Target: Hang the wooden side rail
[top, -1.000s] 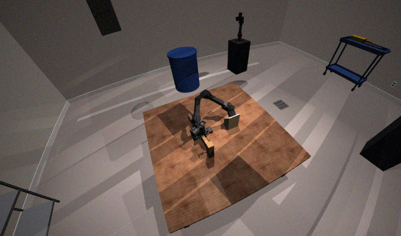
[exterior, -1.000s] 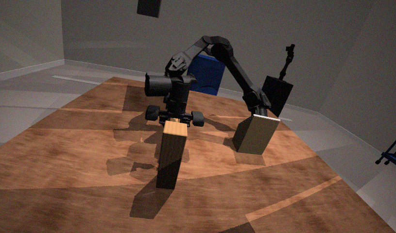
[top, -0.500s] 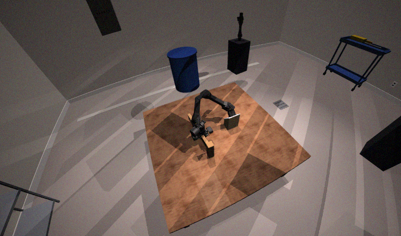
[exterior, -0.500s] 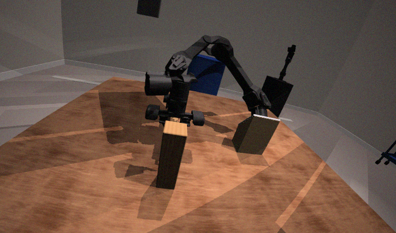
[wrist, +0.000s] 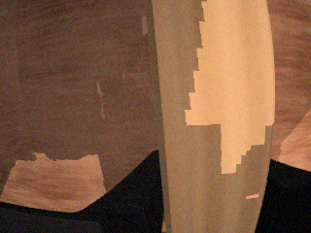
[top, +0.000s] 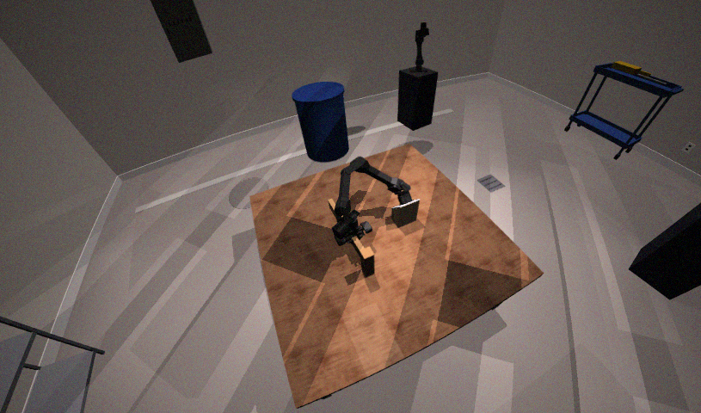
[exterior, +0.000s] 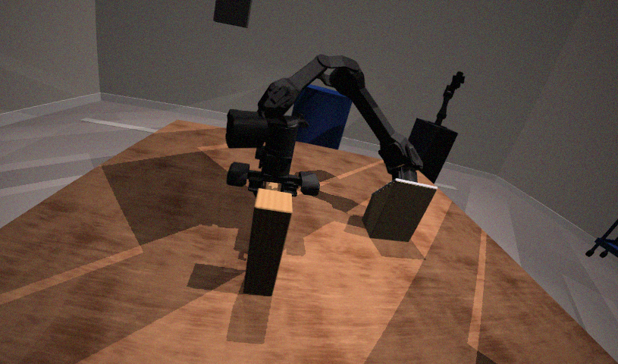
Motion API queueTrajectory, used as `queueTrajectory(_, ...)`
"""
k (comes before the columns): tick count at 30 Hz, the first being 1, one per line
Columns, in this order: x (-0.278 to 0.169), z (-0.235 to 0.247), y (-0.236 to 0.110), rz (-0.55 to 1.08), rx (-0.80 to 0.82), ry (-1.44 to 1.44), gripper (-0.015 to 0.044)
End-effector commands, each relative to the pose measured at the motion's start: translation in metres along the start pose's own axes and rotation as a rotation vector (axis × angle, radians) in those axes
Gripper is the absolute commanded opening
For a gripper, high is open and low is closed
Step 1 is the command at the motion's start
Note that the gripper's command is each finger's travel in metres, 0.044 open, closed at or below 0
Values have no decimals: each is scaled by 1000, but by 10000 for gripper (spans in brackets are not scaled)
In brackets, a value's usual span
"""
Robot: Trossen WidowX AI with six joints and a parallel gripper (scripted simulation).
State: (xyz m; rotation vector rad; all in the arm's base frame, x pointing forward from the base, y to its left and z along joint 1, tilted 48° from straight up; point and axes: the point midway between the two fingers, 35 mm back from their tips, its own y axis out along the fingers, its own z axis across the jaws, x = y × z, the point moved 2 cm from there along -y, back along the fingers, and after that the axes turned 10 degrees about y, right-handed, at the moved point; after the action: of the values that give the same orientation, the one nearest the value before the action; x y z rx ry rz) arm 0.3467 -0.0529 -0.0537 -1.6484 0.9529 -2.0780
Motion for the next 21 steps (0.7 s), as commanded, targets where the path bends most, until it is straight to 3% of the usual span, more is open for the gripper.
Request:
queueTrajectory(1, -1, 3, -7, 6, 15, 6, 0)
queueTrajectory(21, -1, 3, -9, 6, 15, 6, 0)
